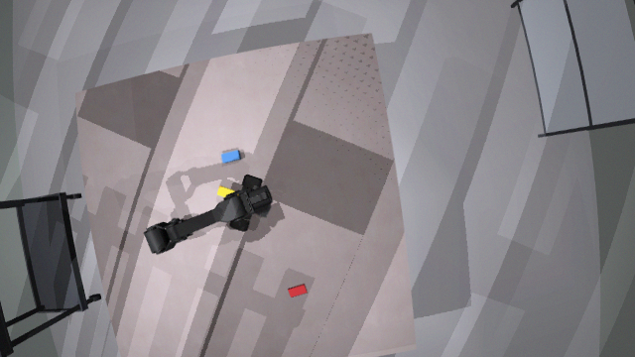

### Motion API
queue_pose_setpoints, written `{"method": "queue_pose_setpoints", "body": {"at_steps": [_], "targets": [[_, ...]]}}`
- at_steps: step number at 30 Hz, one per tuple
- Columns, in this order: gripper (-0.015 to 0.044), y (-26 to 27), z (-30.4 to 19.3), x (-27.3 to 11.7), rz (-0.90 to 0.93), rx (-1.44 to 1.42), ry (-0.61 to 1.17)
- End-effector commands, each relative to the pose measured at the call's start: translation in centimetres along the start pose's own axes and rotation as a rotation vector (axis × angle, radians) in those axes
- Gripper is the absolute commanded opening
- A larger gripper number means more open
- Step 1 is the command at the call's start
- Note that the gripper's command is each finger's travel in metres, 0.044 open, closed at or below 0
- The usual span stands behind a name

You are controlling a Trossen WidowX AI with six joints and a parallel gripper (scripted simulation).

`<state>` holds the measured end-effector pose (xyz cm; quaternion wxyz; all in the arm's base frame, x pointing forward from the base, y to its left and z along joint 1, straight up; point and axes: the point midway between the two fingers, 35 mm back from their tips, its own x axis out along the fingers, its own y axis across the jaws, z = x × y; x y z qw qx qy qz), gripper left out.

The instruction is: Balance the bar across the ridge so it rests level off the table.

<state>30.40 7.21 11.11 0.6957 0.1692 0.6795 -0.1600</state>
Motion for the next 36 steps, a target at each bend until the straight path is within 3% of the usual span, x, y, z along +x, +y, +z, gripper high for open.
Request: {"method": "queue_pose_setpoints", "body": {"at_steps": [1, 16, 26, 30, 36], "targets": [[0.0173, 0.0, 0.0, 0.0, 0.0, 0.0, 0.0], [0.0185, 0.0, 0.0, 0.0, 0.0, 0.0, 0.0], [0.044, 0.0, 0.0, 0.0, 0.0, 0.0, 0.0], [0.044, 0.1, 0.1, -0.7, 0.0, 0.0, 0.0], [0.044, 0.3, 0.3, -7.3, 0.0, 0.0, 0.0]]}}
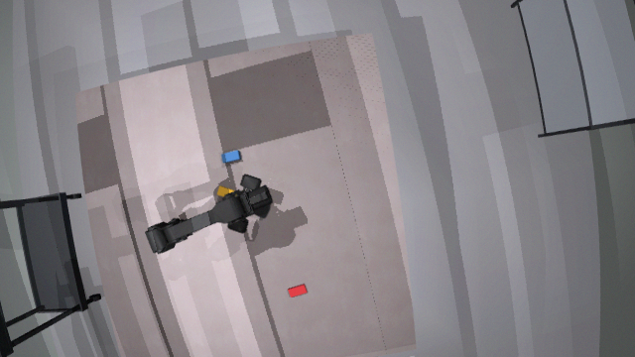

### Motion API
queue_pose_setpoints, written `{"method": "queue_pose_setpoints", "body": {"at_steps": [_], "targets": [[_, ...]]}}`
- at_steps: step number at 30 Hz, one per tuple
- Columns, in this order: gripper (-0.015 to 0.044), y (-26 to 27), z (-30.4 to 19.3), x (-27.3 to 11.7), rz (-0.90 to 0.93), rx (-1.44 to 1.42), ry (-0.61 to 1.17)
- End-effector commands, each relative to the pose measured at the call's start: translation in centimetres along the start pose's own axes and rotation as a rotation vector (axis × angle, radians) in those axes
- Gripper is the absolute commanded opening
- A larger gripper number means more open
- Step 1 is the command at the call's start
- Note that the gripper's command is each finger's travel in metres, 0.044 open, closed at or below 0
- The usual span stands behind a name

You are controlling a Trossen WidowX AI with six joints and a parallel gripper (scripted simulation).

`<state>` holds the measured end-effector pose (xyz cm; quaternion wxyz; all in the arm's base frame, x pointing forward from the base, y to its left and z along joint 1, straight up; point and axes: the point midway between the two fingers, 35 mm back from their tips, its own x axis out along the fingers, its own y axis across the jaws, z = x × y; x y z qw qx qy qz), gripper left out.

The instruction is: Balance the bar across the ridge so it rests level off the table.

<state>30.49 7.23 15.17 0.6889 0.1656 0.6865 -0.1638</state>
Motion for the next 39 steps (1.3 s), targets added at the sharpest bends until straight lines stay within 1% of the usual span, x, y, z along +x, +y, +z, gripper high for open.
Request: {"method": "queue_pose_setpoints", "body": {"at_steps": [1, 4, 39], "targets": [[0.044, 0.0, 0.0, -4.4, 0.015, 0.0, -0.016], [0.044, -0.2, -0.2, -5.9, 0.015, 0.0, -0.016], [0.044, -0.2, -0.2, -5.9, 0.015, 0.0, -0.016]]}}
